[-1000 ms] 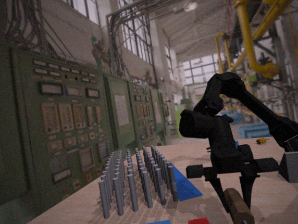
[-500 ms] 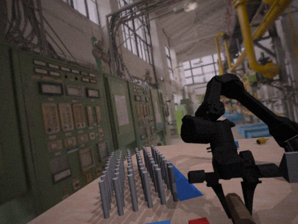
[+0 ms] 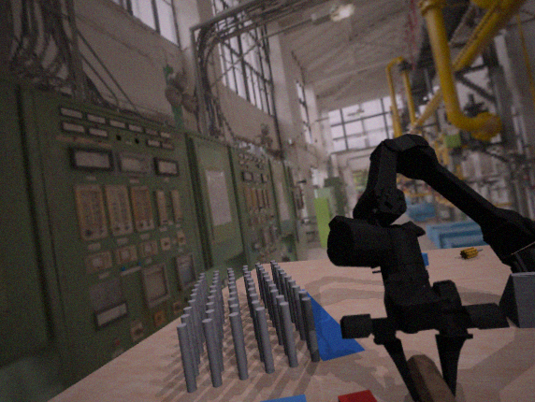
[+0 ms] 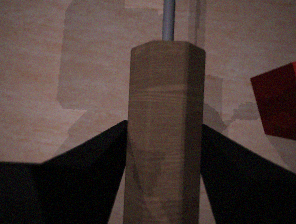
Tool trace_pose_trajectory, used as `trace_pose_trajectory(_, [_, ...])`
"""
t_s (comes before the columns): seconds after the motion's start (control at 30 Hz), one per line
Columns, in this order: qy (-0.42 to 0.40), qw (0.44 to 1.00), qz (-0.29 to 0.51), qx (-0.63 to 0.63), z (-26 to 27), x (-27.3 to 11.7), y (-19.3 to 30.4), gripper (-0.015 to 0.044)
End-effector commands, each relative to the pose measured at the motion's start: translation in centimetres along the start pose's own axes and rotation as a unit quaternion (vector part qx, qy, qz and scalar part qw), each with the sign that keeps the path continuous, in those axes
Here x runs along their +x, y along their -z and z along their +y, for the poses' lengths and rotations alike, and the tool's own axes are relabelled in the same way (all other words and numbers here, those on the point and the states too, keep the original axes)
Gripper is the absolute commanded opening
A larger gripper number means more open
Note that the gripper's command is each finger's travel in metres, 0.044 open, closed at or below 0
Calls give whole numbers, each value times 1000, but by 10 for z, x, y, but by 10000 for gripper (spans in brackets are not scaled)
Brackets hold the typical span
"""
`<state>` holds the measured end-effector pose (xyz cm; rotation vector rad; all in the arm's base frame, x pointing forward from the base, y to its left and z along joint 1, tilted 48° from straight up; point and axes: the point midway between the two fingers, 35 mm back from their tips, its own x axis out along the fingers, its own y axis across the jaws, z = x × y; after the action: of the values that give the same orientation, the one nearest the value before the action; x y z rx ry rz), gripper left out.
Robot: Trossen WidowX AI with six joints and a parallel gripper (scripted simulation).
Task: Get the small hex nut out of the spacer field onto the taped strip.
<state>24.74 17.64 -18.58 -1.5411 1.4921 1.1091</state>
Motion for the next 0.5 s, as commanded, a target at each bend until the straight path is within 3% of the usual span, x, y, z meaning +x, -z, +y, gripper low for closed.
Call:
trace_pose_trajectory(0.0, [3, 1000, 0, -3, 0, 2, 1, 0])
trace_pose_trajectory(0.4, [2, 1000, 1, -2, 2, 11, 7, 0])
trace_pose_trajectory(0.47, [0, 1000, 1, 0, 2, 9, 6, 53])
